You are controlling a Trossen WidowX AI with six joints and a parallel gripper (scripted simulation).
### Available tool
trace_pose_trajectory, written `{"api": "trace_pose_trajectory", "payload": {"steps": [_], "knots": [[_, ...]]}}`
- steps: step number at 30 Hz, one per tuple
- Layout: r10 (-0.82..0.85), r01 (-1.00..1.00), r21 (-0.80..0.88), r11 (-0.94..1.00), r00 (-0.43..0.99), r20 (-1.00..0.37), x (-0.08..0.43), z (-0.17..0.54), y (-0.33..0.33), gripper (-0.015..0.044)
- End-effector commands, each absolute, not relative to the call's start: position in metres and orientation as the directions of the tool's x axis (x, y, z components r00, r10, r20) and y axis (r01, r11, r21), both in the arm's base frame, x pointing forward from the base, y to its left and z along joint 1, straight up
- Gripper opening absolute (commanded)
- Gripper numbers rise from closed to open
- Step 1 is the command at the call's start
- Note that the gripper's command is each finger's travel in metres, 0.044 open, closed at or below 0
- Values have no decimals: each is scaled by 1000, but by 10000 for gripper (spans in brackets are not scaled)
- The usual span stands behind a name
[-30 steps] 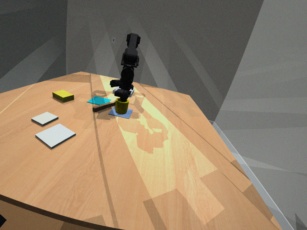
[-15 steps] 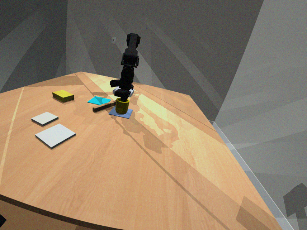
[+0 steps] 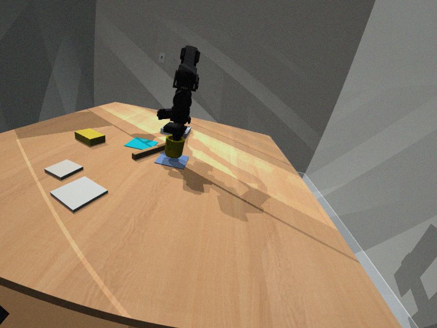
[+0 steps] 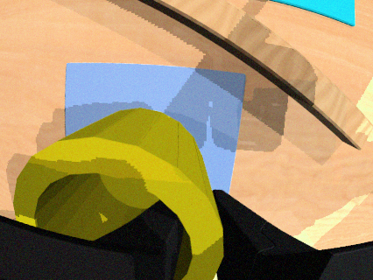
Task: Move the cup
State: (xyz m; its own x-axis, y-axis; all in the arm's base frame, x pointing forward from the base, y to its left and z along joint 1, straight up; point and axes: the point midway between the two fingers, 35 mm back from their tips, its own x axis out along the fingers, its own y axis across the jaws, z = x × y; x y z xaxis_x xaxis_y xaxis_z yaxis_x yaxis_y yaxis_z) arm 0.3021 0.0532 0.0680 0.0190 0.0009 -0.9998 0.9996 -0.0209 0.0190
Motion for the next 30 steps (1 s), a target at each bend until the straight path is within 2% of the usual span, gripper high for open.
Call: {"api": "trace_pose_trajectory", "payload": {"steps": [1, 30], "knots": [[4, 999, 34, -25, 34, -999, 303, 86, 53, 0], [2, 999, 28, -22, 28, -1000, 297, 95, 47, 0]]}}
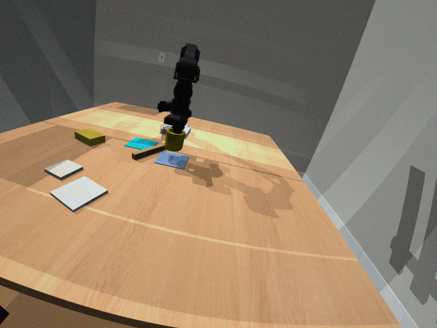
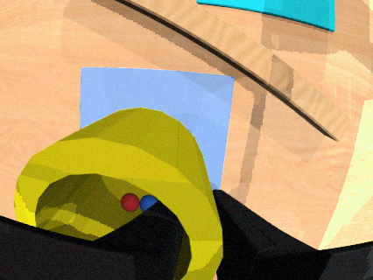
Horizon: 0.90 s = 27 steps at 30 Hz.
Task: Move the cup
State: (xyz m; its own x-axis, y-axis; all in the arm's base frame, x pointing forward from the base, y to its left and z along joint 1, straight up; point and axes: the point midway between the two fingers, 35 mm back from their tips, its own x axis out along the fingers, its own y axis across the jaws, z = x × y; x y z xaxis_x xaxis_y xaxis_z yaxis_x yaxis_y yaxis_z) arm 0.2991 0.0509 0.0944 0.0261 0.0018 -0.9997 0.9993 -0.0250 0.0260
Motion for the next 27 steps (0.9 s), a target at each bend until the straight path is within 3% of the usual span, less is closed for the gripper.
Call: {"api": "trace_pose_trajectory", "payload": {"steps": [1, 27], "knots": [[2, 999, 28, -22, 28, -1000, 296, 95, 45, 0], [-3, 999, 30, -26, 30, -1000, 270, 95, -10, 0]]}}
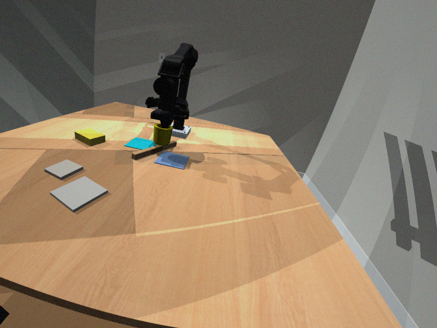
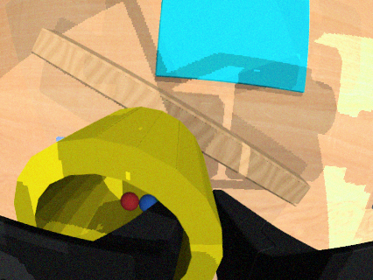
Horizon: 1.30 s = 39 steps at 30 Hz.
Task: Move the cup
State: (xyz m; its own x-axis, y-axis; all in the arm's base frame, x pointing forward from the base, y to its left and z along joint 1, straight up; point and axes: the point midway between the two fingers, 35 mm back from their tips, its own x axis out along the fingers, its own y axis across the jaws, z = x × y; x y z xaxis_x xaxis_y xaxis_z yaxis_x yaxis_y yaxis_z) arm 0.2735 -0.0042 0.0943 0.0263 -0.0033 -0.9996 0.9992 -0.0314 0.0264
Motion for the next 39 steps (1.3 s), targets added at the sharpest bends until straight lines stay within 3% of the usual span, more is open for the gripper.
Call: {"api": "trace_pose_trajectory", "payload": {"steps": [1, 39], "knots": [[-3, 999, 30, -26, 30, -1000, 269, 95, -12, 0], [-10, 999, 28, -26, 27, -1000, 235, 96, -77, 0]]}}
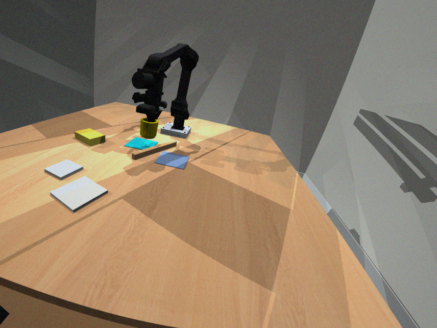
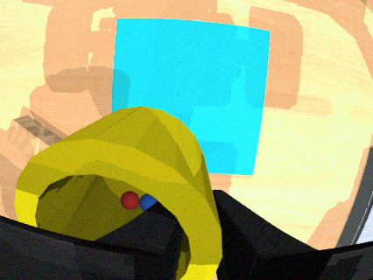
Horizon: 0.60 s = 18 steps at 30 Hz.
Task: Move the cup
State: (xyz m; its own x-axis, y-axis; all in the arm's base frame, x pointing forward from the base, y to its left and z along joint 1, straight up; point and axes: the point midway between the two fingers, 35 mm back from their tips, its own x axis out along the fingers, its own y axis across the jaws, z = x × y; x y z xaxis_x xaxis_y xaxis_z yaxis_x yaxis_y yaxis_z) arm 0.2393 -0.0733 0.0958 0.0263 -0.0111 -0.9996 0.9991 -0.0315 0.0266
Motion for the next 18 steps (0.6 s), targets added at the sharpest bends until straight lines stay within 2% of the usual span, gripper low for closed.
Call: {"api": "trace_pose_trajectory", "payload": {"steps": [1, 18], "knots": [[-10, 999, 27, -26, 27, -1000, 234, 97, -79, 0], [-12, 999, 26, -26, 26, -1000, 218, 97, -103, 0]]}}
